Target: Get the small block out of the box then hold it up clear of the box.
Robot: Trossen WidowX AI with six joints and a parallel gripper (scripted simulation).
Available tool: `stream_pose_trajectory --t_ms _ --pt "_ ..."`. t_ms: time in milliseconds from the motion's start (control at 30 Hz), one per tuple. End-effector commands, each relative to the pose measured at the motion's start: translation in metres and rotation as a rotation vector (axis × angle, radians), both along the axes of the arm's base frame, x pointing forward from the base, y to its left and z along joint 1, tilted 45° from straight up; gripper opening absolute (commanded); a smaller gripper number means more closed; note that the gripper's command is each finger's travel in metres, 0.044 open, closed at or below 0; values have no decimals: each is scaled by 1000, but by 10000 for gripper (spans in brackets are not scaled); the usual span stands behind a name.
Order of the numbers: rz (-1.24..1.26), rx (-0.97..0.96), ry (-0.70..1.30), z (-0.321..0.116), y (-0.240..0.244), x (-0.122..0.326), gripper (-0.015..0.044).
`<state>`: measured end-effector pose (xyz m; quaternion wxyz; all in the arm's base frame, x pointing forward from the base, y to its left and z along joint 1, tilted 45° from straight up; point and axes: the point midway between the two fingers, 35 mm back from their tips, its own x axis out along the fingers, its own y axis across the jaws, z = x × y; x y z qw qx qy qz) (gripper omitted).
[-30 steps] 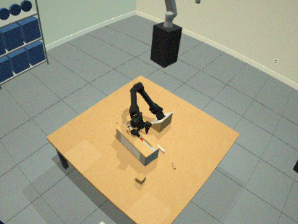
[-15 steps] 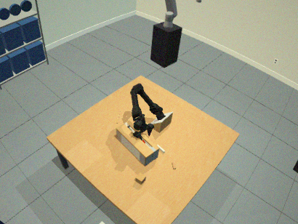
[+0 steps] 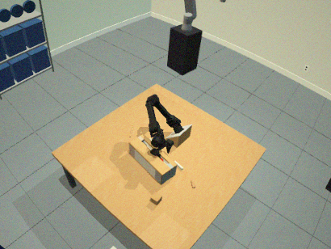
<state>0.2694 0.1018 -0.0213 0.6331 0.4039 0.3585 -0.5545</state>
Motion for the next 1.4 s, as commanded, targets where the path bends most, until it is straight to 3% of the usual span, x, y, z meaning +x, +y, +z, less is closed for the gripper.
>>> stream_pose_trajectory --t_ms 0,1367 --pt "-3 7 0 -4 5 1 400" --pt "-3 8 -1 -17 18 2 400"
